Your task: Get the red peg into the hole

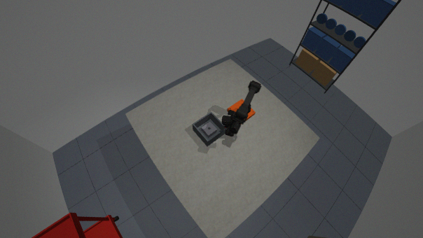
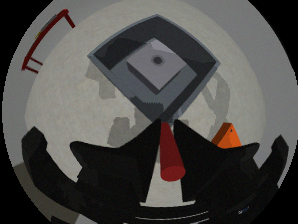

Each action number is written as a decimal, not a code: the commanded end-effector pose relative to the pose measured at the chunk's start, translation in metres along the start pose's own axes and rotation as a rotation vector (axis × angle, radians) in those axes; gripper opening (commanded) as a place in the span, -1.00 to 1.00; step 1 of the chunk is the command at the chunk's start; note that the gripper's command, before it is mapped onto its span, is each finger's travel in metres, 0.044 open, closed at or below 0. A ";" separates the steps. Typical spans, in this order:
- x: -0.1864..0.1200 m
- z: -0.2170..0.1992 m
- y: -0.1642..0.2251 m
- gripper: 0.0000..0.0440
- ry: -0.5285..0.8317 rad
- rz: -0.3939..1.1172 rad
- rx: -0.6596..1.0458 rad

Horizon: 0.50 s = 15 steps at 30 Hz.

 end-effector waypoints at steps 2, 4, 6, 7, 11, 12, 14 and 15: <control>0.007 -0.002 -0.016 -1.00 0.009 -0.010 0.025; 0.011 -0.003 -0.024 -1.00 0.011 -0.013 0.038; 0.016 -0.005 -0.032 -1.00 0.012 -0.015 0.049; 0.018 -0.005 -0.036 -1.00 0.013 -0.016 0.053; 0.029 -0.009 -0.051 -1.00 0.013 -0.015 0.064; 0.032 -0.009 -0.055 -1.00 0.012 -0.013 0.064; 0.038 -0.011 -0.062 -1.00 0.010 -0.009 0.064; 0.041 -0.012 -0.065 -1.00 0.008 -0.007 0.063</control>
Point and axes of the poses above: the point midway between the two fingers, 35 mm back from their tips, its own x axis out along the fingers, its own z axis across the jaws, y = z × x, the point moved 5 cm from there along -x, back along the fingers, and after that the axes turned 12 degrees about -x, right-handed, at the moved point
